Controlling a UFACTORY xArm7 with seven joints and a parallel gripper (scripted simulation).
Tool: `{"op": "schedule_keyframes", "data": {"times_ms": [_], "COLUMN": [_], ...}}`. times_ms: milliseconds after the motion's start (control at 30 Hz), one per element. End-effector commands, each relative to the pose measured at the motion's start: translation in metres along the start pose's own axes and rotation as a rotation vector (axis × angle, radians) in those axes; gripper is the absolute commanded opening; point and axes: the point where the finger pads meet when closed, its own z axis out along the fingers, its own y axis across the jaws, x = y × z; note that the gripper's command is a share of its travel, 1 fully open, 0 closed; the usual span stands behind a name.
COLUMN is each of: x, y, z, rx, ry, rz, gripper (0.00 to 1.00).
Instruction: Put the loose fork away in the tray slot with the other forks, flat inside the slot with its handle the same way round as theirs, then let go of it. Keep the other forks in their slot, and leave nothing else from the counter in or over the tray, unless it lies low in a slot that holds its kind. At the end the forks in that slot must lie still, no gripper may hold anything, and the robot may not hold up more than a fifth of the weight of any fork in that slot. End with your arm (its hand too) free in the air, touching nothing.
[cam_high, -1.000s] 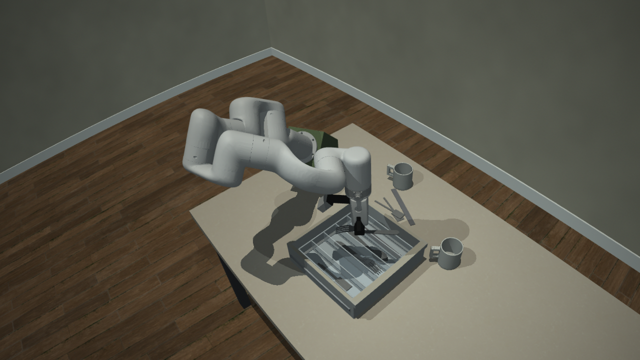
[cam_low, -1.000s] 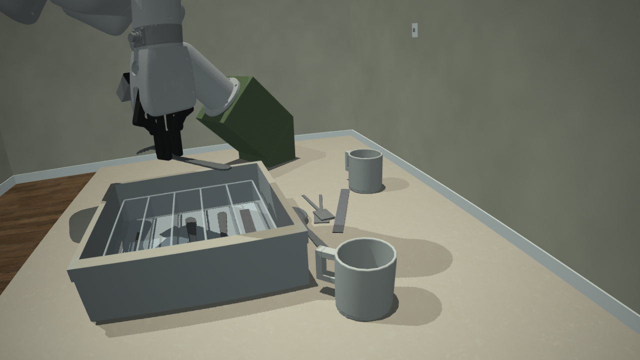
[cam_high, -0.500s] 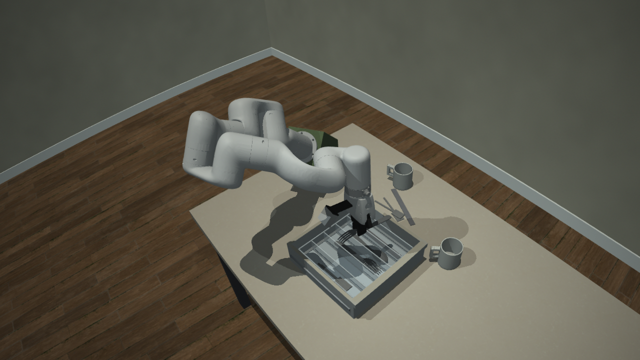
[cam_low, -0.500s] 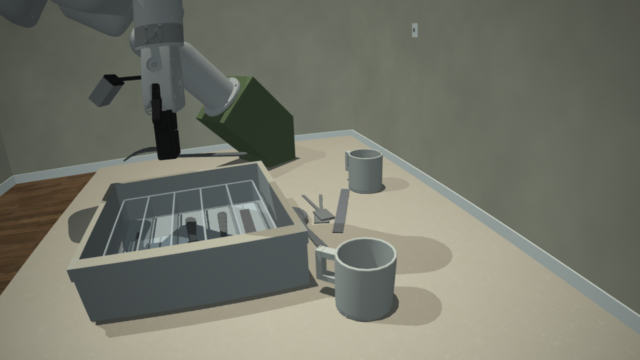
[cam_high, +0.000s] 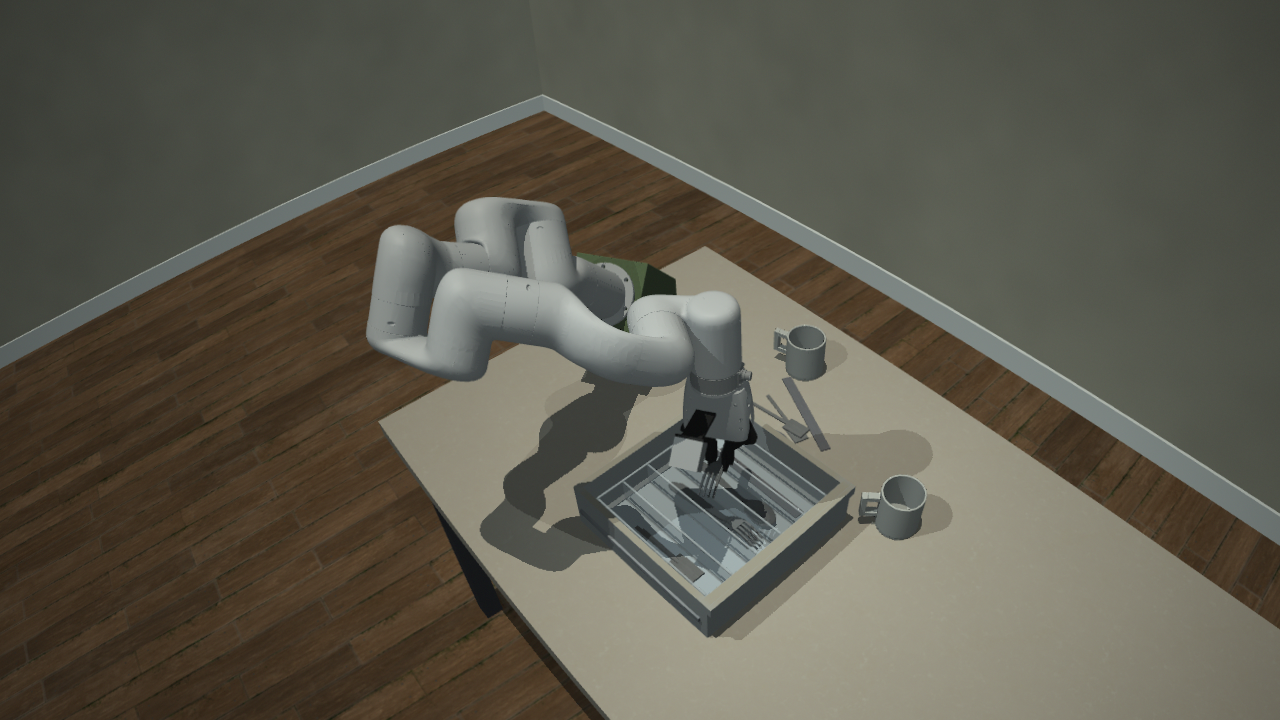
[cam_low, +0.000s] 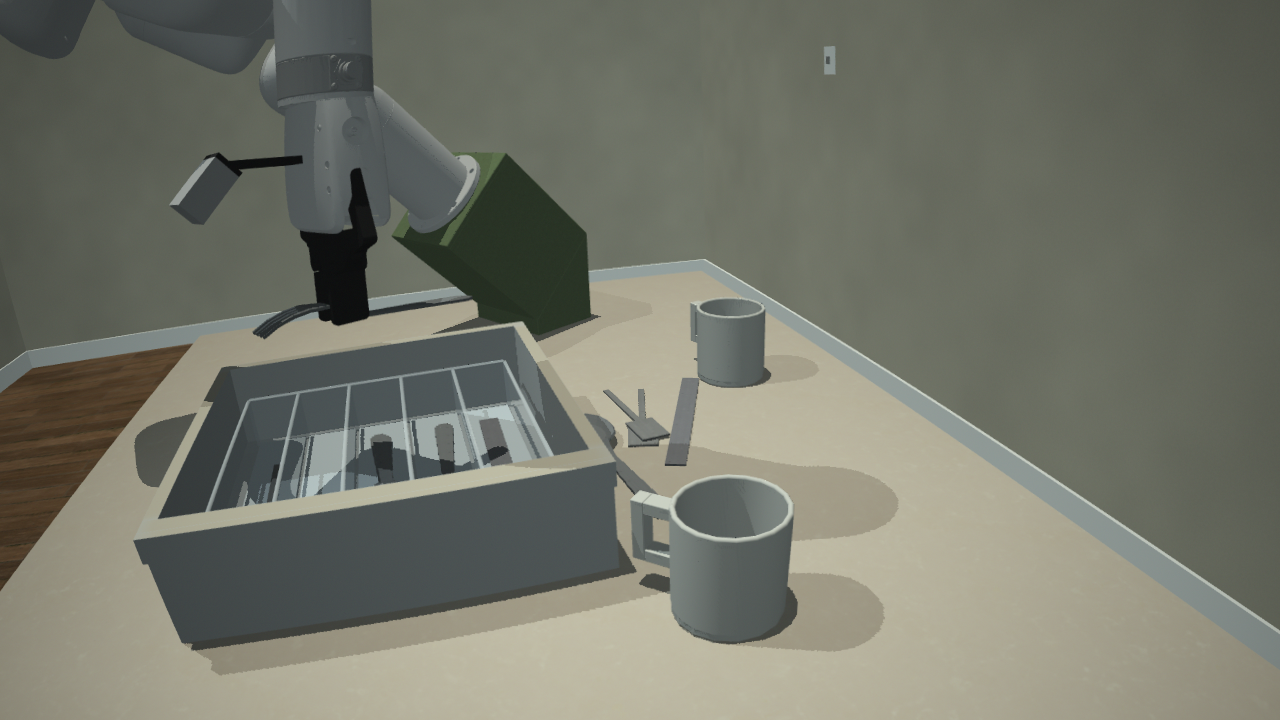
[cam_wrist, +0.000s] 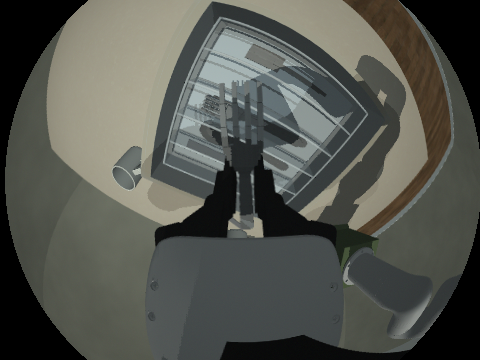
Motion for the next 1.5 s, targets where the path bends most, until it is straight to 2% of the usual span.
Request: {"op": "schedule_keyframes", "data": {"times_ms": [0,100,167,200,600,867,1467], "x": [-0.0015,-0.0021,-0.0021,-0.0023,-0.0029,-0.0046,-0.0046], "y": [-0.0010,-0.0009,-0.0009,-0.0009,-0.0009,-0.0014,-0.0014], "z": [0.0011,0.0019,0.0019,0.0021,0.0030,0.0042,0.0042], "rx": [0.001,0.001,0.001,0.001,-0.005,-0.035,-0.036], "ry": [-0.020,-0.022,-0.022,-0.025,-0.074,-0.131,-0.131], "rz": [-0.279,-0.415,-0.415,-0.549,-1.050,-1.064,-1.064], "gripper": [0.03,0.03,0.03,0.03,0.03,0.03,0.03]}}
